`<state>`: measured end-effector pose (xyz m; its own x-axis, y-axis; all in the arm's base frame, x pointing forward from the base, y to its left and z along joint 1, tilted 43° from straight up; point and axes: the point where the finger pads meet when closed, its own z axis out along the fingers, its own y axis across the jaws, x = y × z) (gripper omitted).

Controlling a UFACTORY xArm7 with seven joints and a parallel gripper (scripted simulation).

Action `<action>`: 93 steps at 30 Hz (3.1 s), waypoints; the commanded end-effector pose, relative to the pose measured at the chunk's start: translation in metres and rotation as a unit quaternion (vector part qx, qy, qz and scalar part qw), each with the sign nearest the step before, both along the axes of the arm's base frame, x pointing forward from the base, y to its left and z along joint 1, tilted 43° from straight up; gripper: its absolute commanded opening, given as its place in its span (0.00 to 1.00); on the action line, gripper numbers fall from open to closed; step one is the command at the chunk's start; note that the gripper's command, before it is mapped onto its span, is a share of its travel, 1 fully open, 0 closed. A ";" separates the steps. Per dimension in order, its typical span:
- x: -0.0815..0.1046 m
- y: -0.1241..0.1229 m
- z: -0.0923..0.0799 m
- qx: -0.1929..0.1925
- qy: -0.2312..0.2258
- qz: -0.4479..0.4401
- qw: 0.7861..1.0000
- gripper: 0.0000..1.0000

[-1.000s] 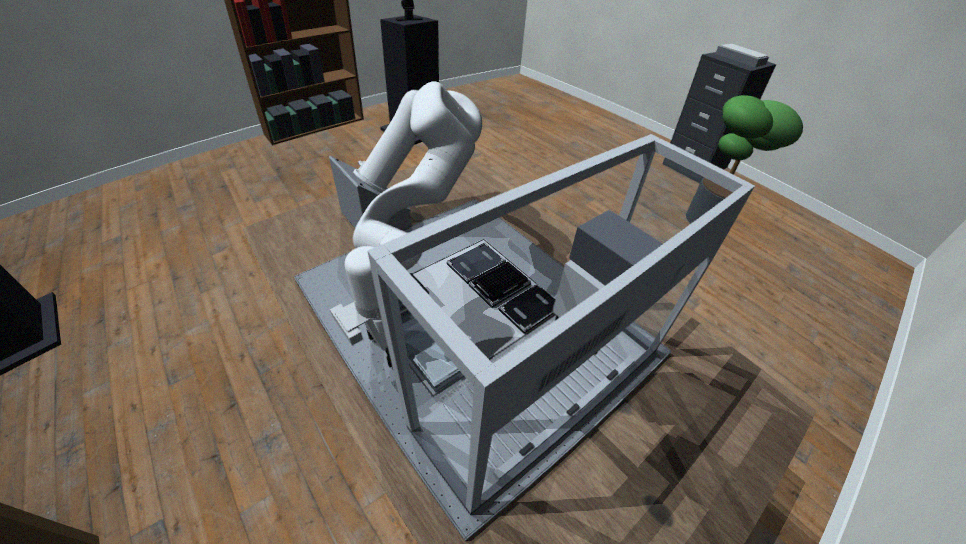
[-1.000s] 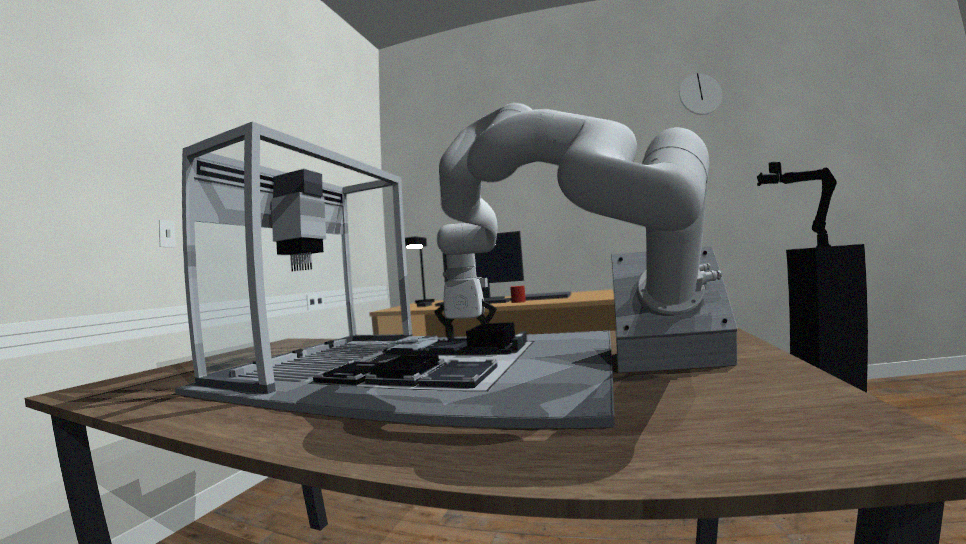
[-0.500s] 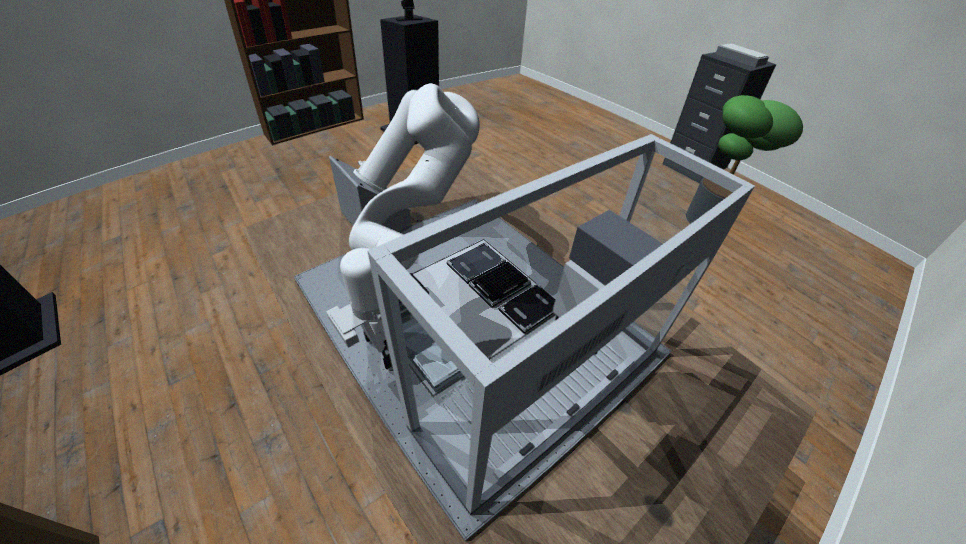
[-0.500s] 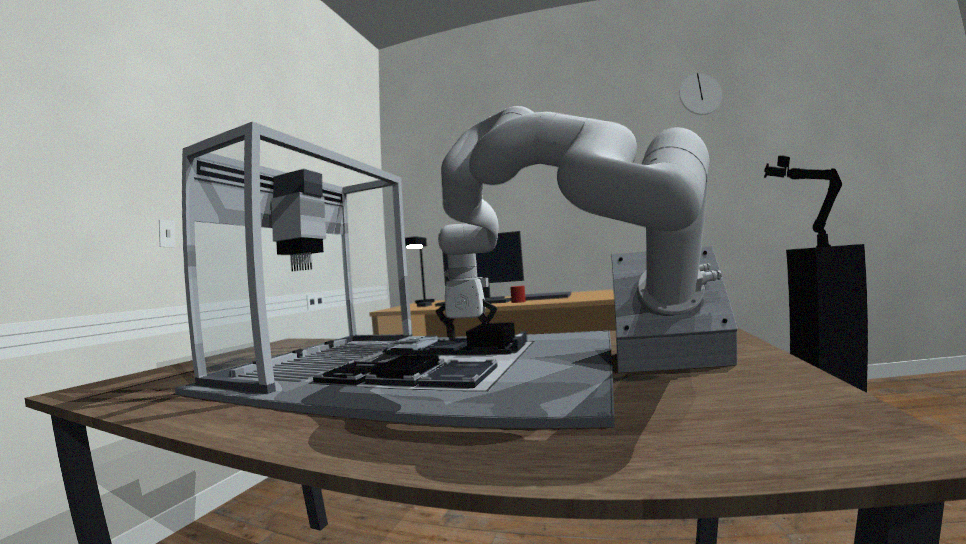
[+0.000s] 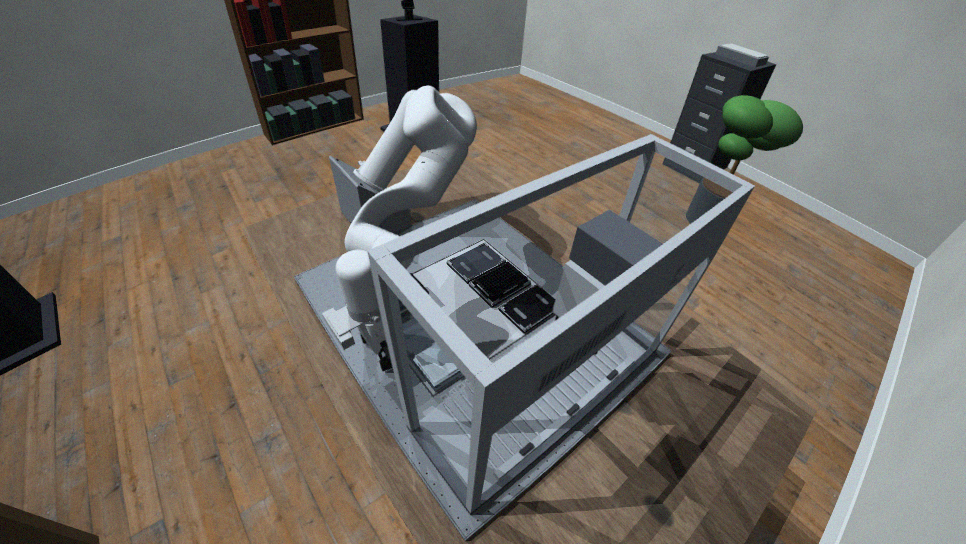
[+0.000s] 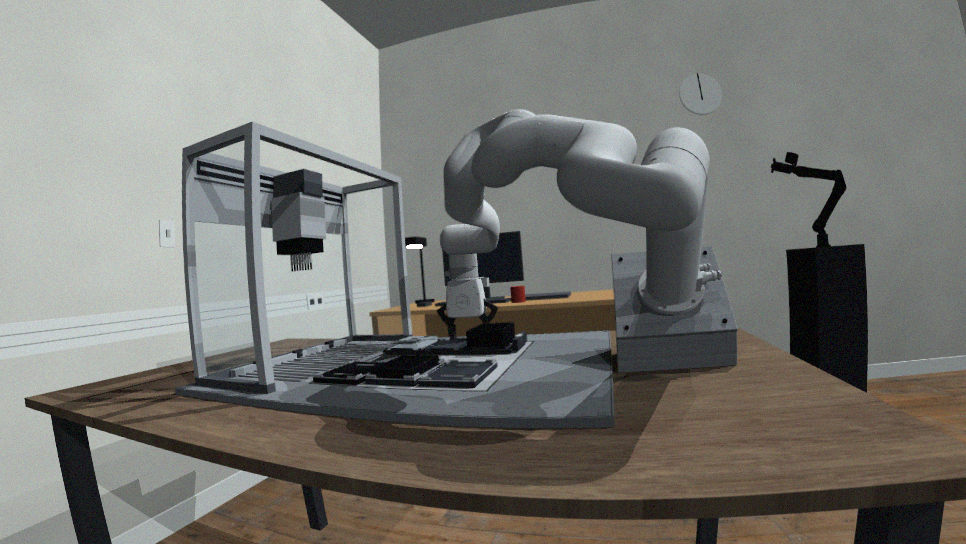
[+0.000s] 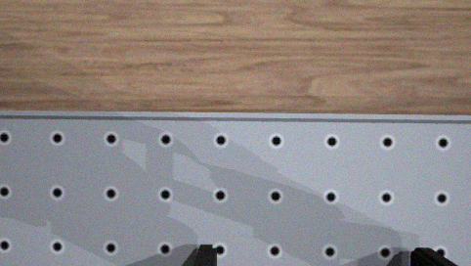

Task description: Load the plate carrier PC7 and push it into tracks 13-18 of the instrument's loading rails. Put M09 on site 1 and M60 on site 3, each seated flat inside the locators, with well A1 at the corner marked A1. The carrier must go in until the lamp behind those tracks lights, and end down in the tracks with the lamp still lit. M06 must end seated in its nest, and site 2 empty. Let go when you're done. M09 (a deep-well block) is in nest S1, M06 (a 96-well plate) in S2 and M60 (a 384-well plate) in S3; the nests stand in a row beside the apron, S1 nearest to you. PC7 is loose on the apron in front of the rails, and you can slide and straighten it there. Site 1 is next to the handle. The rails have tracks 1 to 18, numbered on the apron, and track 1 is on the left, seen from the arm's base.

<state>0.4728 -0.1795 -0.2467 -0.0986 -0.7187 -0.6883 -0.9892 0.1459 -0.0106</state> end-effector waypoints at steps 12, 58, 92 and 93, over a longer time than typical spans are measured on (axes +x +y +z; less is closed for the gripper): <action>0.000 -0.009 -0.005 -0.002 -0.001 -0.001 1.000 1.00; -0.007 -0.049 0.038 -0.002 -0.001 -0.001 1.000 1.00; -0.012 -0.083 0.074 -0.002 -0.001 -0.001 1.000 1.00; -0.012 -0.084 0.075 -0.002 -0.001 -0.001 1.000 1.00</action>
